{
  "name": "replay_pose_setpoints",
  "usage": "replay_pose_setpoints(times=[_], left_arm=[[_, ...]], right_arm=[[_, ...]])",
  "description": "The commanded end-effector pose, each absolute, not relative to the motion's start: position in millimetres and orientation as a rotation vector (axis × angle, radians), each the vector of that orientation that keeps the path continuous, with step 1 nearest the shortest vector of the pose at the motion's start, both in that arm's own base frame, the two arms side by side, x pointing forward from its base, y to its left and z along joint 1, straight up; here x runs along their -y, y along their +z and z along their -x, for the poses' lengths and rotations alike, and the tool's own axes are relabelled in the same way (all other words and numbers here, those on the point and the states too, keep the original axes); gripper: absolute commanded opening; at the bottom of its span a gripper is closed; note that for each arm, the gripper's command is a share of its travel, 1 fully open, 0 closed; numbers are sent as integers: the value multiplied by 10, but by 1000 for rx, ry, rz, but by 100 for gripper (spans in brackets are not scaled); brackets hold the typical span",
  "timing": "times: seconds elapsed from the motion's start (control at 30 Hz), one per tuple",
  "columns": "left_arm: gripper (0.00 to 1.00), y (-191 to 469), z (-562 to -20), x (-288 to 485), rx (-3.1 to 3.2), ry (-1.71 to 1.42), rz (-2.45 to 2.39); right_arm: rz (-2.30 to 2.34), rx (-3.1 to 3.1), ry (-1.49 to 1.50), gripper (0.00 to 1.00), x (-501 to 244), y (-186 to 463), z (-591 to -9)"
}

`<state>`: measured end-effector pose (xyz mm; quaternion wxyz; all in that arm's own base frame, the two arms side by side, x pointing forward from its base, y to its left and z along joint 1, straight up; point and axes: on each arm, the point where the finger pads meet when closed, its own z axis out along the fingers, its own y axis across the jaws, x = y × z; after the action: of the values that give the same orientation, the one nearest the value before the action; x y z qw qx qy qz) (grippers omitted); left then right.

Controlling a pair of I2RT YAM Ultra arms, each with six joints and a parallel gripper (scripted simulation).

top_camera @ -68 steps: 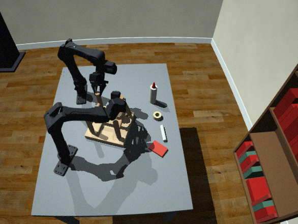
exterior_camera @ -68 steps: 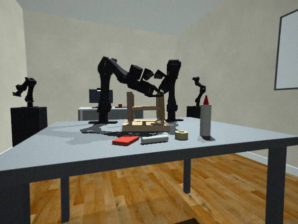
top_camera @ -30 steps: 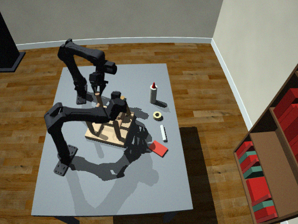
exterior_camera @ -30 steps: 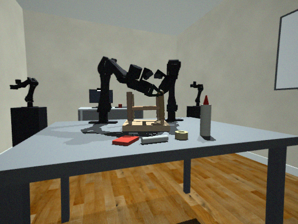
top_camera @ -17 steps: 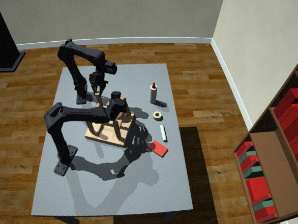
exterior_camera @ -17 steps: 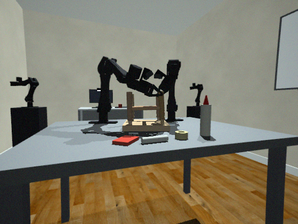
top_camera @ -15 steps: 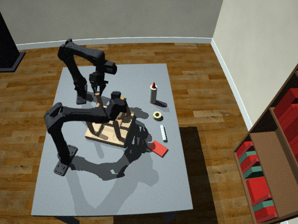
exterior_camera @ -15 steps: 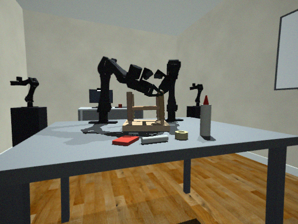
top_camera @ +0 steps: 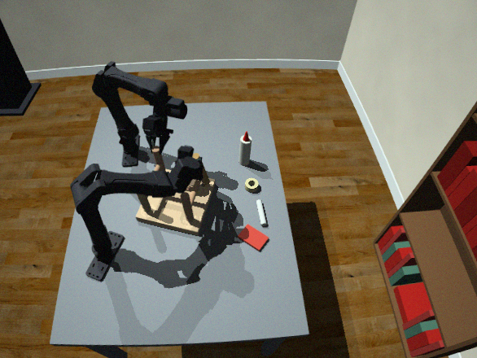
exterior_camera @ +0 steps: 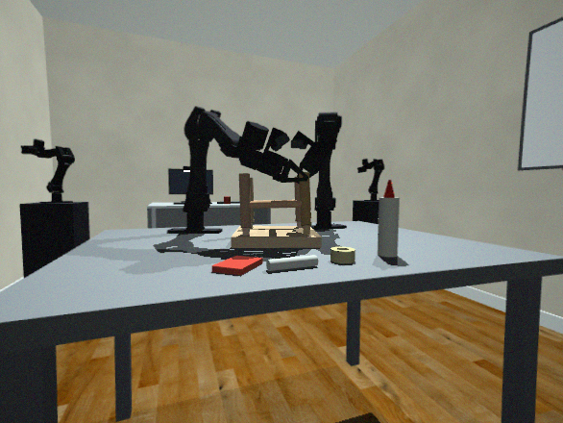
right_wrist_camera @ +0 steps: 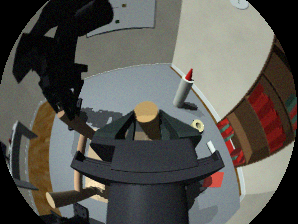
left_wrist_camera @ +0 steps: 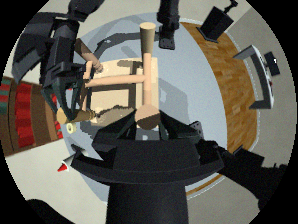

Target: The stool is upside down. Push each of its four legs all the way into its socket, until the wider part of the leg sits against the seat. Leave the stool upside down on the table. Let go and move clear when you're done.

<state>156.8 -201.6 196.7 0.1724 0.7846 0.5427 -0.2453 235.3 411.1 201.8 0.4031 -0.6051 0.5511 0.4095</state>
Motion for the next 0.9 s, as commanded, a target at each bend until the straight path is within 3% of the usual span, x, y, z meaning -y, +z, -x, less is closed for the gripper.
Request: replay_pose_setpoints(times=[0.0,0.87], left_arm=[[28,1930,-1435,1990,-1561,-746,-2244],[28,1942,-1137,1874,-1630,-858,-2276]], right_arm=[[1497,-1413,1033,28,-4107,2064,-2432],[1415,-1438,909,28,-4073,2117,-2788]])
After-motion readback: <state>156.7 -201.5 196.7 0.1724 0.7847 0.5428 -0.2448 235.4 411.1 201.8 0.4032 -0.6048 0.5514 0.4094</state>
